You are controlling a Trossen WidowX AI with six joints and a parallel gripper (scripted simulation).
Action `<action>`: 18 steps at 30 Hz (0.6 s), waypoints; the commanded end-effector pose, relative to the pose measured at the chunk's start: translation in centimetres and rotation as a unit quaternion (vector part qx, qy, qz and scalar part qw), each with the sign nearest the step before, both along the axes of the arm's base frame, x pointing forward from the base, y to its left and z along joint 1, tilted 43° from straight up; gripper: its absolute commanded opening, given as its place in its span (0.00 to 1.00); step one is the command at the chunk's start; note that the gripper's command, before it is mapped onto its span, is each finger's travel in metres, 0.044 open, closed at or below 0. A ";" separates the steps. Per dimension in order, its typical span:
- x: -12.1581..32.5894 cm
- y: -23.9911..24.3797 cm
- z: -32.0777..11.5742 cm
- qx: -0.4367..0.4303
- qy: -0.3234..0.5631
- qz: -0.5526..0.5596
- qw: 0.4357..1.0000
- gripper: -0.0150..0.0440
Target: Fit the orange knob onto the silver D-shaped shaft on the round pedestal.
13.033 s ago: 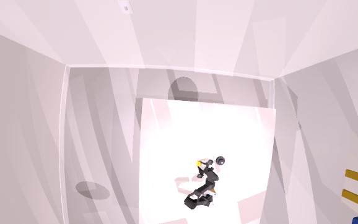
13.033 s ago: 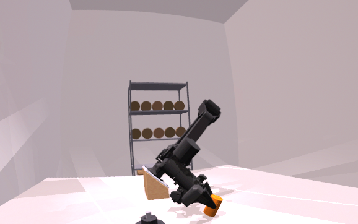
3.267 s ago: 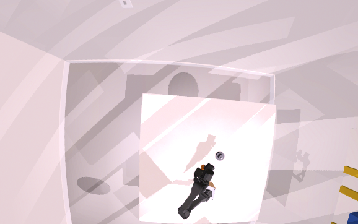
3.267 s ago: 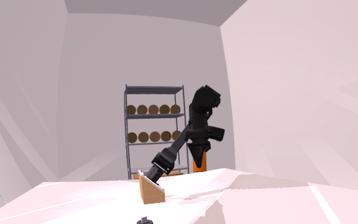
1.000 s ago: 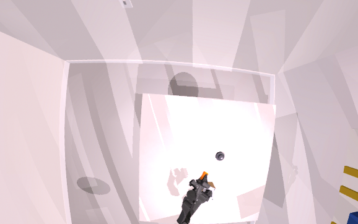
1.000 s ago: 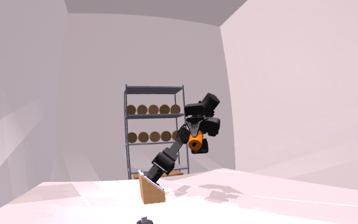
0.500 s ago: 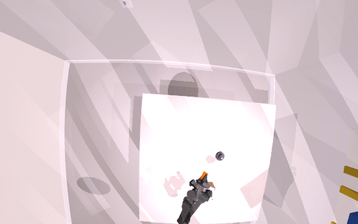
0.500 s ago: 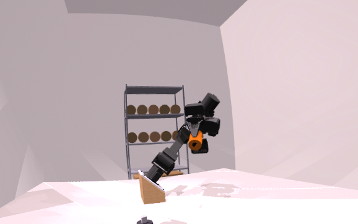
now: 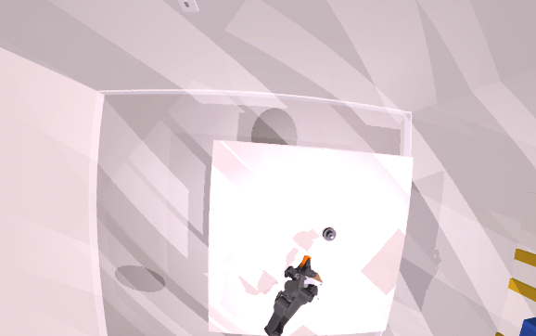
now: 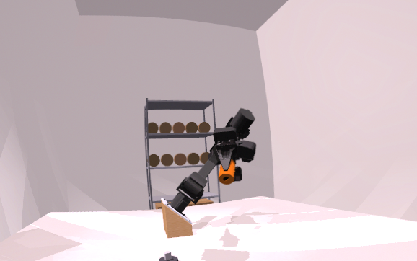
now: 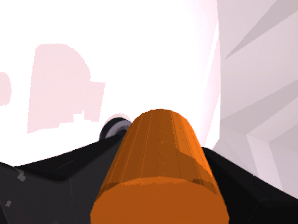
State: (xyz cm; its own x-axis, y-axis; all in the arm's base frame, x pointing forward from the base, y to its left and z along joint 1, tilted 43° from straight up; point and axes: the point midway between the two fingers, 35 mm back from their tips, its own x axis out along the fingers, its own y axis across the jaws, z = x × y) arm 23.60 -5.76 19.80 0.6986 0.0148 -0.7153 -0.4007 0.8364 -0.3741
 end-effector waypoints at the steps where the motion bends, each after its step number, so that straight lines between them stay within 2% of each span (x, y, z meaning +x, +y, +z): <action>1: 0.4 0.2 -0.1 0.021 0.018 0.024 0.999 0.25; 18: 1.5 1.4 -2.4 0.116 0.113 0.125 0.979 0.25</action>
